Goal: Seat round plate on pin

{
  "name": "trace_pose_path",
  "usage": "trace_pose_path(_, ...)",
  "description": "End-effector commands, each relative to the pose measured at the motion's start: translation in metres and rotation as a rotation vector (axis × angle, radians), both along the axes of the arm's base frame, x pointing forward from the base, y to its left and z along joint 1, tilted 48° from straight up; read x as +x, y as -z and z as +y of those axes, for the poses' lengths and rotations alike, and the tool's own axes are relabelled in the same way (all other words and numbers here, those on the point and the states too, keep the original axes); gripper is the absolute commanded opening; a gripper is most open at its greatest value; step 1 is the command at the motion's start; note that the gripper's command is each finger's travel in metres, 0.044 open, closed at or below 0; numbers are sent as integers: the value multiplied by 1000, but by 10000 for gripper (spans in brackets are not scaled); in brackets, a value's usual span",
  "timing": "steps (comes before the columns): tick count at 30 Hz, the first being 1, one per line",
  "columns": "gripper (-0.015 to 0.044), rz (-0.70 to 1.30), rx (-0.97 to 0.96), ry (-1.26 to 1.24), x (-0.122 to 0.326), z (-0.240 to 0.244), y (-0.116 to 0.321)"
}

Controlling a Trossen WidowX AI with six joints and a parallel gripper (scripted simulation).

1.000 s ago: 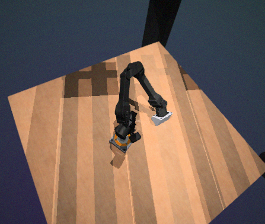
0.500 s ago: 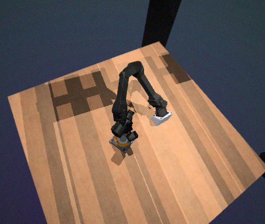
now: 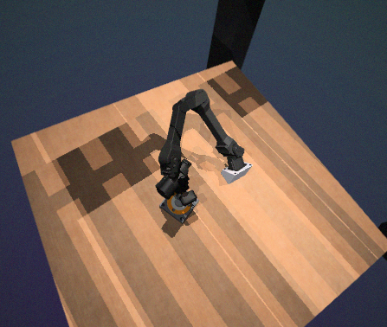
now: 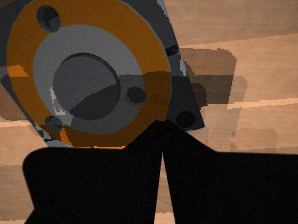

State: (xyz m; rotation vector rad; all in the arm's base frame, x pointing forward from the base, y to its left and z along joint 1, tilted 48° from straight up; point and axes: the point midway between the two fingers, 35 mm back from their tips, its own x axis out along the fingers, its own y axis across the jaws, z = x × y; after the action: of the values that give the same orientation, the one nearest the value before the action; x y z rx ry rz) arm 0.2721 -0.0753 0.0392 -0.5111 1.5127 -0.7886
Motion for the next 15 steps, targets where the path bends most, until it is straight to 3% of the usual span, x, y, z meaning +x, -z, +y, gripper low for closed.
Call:
trace_pose_path(1, 0, 3, -5, -2, 6, -3, -2)
trace_pose_path(15, 0, 2, -5, -2, 20, -6, -5)
